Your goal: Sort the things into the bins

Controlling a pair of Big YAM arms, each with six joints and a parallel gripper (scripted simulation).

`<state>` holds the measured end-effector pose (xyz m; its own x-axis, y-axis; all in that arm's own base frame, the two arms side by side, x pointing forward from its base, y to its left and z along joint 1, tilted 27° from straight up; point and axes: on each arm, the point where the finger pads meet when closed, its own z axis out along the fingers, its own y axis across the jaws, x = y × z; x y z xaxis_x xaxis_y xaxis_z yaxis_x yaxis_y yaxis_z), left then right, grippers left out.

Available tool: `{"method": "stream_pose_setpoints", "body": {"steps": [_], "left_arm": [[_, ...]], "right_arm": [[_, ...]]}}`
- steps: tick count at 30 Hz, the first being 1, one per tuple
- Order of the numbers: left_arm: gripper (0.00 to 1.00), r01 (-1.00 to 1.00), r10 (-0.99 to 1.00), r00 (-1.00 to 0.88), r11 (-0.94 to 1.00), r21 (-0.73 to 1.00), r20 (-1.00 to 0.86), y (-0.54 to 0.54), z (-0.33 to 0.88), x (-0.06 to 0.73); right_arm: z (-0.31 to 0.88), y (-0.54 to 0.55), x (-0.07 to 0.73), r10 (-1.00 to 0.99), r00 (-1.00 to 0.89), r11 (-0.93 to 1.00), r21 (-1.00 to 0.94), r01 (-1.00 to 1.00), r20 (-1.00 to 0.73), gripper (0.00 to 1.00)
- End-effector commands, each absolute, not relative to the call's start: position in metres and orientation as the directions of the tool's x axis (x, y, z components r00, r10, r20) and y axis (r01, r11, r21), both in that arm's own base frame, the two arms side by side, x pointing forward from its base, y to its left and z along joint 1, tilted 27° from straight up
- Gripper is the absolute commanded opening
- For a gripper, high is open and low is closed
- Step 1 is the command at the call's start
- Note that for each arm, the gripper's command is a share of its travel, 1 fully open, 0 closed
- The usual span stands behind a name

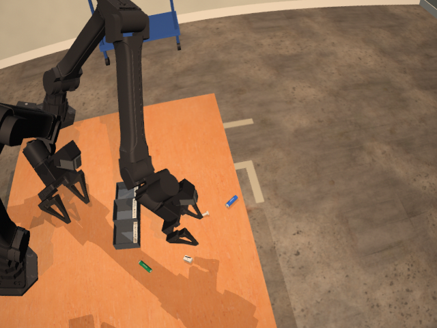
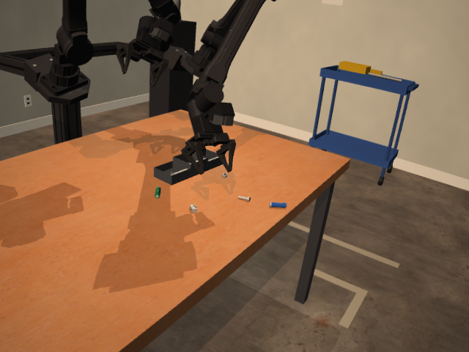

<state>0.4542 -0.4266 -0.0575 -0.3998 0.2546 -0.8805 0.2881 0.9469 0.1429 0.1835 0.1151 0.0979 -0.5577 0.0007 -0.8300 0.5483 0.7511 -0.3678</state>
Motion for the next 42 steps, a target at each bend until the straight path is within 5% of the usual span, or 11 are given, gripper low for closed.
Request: {"method": "stream_pose_setpoints", "body": {"steps": [1,42], "left_arm": [[1.0,0.3,0.248,-0.394,0.945,0.131,-0.885,-0.437,-0.035,0.44],[1.0,0.3,0.248,-0.394,0.945,0.131,-0.885,-0.461,0.091,0.381]], "right_arm": [[0.099,0.117,0.184,0.003,-0.556,0.754,-0.364,0.548,-0.831,1.0],[0.099,0.117,0.184,0.003,-0.556,0.754,-0.364,0.548,-0.831,1.0]]}}
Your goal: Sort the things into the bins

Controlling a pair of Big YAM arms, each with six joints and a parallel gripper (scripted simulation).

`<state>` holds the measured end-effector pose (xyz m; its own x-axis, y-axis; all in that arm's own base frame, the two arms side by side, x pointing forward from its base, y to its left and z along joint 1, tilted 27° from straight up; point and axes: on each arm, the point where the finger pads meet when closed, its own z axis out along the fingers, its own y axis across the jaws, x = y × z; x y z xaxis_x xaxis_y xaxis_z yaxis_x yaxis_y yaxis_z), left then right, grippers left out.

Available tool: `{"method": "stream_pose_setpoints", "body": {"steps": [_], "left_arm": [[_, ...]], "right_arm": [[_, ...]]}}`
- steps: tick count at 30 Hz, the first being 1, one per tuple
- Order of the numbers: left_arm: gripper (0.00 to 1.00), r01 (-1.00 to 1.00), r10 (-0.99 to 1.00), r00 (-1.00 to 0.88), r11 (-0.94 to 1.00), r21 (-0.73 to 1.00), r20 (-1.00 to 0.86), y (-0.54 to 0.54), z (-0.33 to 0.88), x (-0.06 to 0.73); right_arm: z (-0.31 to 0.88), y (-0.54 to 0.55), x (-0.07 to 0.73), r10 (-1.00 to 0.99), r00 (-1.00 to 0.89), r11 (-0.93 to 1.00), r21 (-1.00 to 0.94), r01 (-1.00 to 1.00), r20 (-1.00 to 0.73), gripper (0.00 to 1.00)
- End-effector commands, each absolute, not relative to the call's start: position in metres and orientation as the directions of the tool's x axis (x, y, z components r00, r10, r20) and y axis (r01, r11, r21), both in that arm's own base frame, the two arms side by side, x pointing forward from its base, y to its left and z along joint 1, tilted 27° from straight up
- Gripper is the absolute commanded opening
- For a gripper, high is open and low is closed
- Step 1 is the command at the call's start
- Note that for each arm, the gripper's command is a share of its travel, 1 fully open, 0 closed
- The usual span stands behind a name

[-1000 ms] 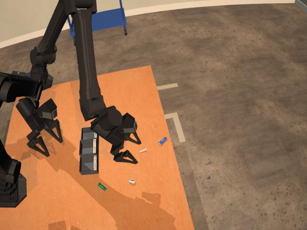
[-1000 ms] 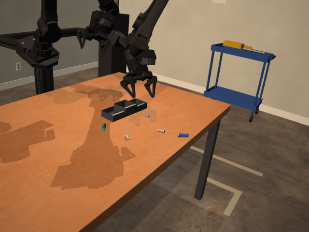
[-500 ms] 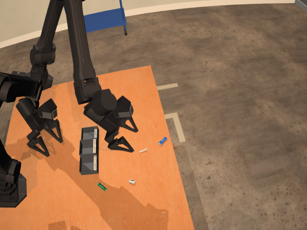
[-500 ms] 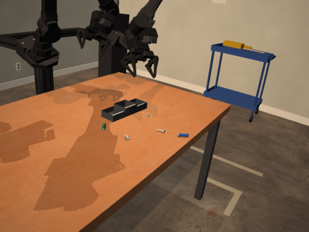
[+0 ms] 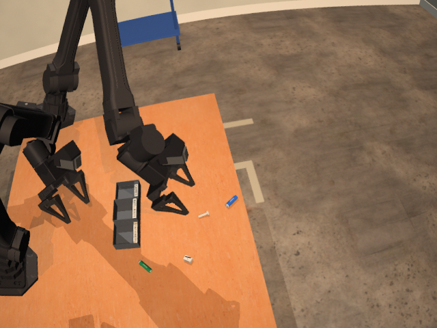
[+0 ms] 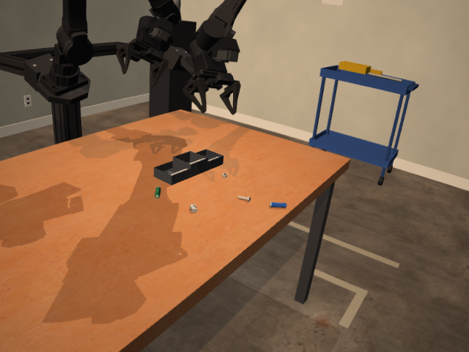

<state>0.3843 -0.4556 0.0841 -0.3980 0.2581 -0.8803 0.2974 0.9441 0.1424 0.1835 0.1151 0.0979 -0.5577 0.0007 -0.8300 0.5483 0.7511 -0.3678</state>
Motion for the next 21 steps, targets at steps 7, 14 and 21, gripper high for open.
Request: {"method": "stream_pose_setpoints", "body": {"steps": [7,14,21], "left_arm": [[1.0,0.298,0.249,-0.397,0.945,0.132,-0.883,-0.458,0.092,0.382],[1.0,0.294,0.25,-0.402,0.946,0.134,-0.881,-0.452,0.095,0.385],[1.0,0.284,0.253,-0.416,0.949,0.139,-0.874,-0.438,0.101,0.39]], "right_arm": [[0.099,0.117,0.184,0.003,-0.556,0.754,-0.364,0.548,-0.831,1.0],[0.099,0.117,0.184,0.003,-0.556,0.754,-0.364,0.548,-0.831,1.0],[0.099,0.117,0.184,0.003,-0.556,0.754,-0.364,0.548,-0.831,1.0]]}}
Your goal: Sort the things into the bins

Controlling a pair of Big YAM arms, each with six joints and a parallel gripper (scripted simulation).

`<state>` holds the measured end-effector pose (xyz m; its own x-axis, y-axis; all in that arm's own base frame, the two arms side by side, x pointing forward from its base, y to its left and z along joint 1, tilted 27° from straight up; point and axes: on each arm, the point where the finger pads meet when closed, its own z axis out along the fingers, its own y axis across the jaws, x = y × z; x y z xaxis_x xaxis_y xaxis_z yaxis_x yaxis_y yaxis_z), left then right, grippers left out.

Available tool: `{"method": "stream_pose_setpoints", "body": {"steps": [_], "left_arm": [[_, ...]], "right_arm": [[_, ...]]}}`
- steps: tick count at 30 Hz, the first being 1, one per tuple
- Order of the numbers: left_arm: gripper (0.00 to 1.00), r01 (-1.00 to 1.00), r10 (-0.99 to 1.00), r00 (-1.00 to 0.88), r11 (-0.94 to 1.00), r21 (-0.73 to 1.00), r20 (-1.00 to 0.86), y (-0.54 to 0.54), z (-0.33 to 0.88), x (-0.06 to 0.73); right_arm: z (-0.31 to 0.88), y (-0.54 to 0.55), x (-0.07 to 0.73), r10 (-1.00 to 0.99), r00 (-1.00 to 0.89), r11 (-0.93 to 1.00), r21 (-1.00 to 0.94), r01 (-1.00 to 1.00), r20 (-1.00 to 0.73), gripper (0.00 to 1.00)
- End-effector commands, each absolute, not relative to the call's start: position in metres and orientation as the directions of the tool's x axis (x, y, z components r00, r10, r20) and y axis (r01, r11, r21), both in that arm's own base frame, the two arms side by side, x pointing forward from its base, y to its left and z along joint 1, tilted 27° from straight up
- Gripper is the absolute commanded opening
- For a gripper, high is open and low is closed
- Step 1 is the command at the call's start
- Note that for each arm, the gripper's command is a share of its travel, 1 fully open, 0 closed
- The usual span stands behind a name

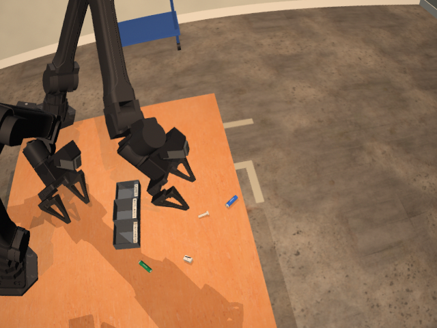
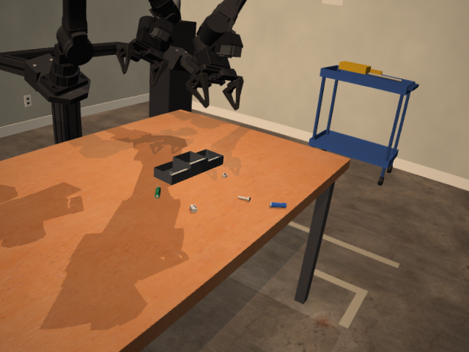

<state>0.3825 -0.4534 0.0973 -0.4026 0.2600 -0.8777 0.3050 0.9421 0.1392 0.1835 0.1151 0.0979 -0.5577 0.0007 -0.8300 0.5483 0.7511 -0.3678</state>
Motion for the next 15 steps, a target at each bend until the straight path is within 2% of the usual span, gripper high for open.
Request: {"method": "stream_pose_setpoints", "body": {"steps": [1,15], "left_arm": [[1.0,0.282,0.253,-0.418,0.949,0.14,-0.872,-0.435,0.102,0.391],[1.0,0.25,0.258,-0.463,0.956,0.155,-0.848,-0.386,0.12,0.402]], "right_arm": [[0.099,0.117,0.184,0.003,-0.556,0.754,-0.364,0.548,-0.831,1.0],[0.099,0.117,0.184,0.003,-0.556,0.754,-0.364,0.548,-0.831,1.0]]}}
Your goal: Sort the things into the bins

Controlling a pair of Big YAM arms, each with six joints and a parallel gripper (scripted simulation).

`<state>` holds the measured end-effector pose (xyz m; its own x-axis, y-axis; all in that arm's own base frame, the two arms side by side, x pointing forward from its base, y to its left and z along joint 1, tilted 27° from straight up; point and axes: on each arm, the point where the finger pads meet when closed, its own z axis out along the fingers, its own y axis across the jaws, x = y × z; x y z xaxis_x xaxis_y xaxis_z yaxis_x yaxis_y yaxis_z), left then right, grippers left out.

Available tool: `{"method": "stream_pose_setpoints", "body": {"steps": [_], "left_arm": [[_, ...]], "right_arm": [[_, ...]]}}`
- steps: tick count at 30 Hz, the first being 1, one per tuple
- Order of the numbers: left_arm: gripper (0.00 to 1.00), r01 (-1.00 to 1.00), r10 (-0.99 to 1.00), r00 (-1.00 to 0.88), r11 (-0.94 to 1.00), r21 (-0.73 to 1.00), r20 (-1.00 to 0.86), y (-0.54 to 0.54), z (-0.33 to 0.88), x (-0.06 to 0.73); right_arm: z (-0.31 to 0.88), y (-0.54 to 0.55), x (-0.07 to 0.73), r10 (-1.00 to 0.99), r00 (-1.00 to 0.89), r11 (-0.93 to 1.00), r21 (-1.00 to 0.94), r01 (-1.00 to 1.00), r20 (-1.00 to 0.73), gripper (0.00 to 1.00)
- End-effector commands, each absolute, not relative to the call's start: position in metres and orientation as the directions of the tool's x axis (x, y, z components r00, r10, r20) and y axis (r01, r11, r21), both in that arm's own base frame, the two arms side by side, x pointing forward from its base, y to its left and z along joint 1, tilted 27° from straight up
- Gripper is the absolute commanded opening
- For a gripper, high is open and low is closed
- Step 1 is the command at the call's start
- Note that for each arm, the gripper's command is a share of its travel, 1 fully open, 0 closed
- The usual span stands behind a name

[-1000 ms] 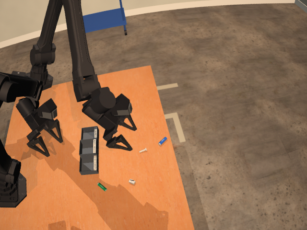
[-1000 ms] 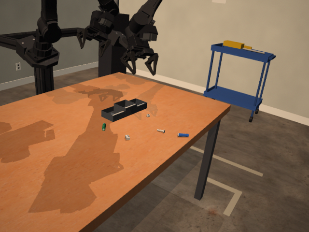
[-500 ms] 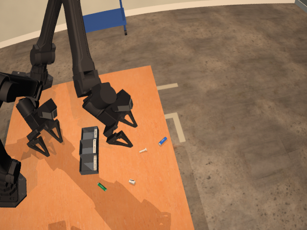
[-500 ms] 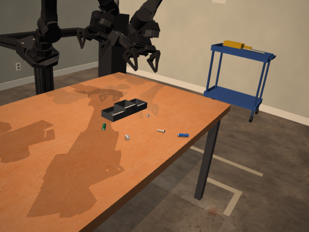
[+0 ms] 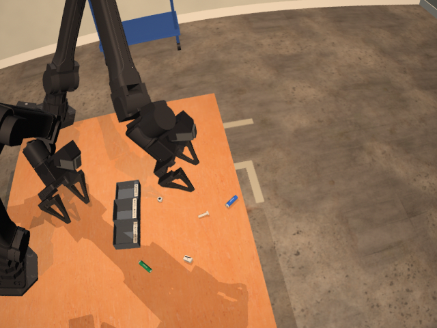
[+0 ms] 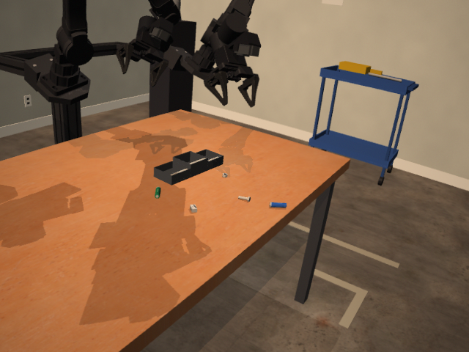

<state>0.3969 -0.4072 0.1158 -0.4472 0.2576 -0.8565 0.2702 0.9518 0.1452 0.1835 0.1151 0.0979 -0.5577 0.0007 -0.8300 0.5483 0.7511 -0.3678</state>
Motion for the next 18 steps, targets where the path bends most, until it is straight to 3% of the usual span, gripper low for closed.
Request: {"method": "stream_pose_setpoints", "body": {"steps": [1,18], "left_arm": [[1.0,0.246,0.258,-0.468,0.957,0.156,-0.845,-0.381,0.122,0.403],[1.0,0.181,0.248,-0.562,0.968,0.176,-0.789,-0.281,0.146,0.406]], "right_arm": [[0.099,0.117,0.184,0.003,-0.556,0.754,-0.364,0.548,-0.831,1.0],[0.099,0.117,0.184,0.003,-0.556,0.754,-0.364,0.548,-0.831,1.0]]}}
